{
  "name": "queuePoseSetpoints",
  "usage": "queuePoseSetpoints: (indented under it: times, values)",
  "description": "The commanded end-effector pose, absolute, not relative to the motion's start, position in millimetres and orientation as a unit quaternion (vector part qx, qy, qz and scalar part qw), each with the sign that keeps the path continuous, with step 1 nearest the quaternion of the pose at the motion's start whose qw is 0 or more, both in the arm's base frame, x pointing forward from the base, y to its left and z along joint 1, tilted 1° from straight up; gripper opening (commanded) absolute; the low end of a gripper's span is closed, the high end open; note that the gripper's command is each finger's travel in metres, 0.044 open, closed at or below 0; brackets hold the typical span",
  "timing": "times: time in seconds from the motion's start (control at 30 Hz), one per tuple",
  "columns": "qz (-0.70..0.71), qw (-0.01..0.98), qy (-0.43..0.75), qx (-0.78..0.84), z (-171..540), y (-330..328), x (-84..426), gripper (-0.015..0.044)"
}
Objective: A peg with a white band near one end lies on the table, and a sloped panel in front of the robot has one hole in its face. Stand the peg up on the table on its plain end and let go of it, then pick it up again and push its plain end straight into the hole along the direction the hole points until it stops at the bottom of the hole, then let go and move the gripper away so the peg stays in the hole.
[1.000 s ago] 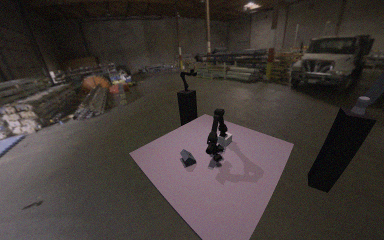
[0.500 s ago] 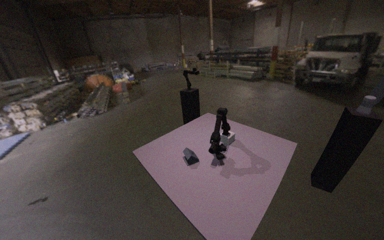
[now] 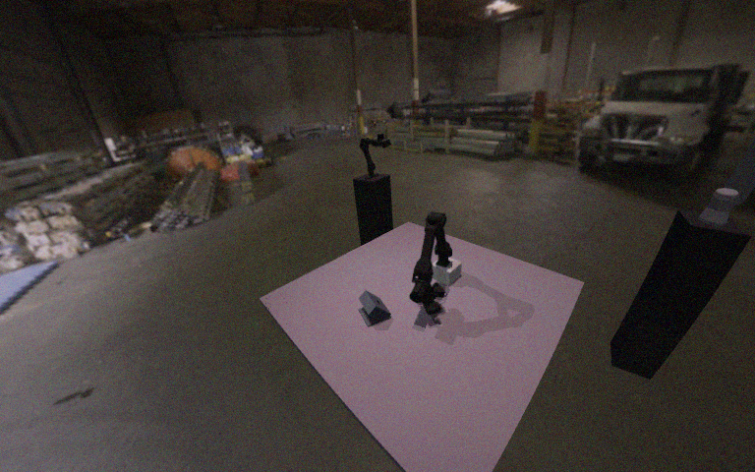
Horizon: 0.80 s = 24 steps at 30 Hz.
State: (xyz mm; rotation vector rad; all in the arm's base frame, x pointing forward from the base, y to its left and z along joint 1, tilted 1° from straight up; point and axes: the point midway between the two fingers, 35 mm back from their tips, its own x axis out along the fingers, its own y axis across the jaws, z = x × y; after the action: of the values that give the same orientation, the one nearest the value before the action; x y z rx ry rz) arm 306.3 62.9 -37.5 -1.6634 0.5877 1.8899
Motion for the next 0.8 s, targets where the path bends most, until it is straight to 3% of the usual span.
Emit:
queuePoseSetpoints:
  times: [0.0, 0.77]
  values:
    - [0.702, 0.273, 0.218, -0.620, -38.0, 62.3, 306.6, 0.0070]
    - [0.662, 0.260, 0.236, -0.662, -29.5, 66.6, 301.9, 0.0049]
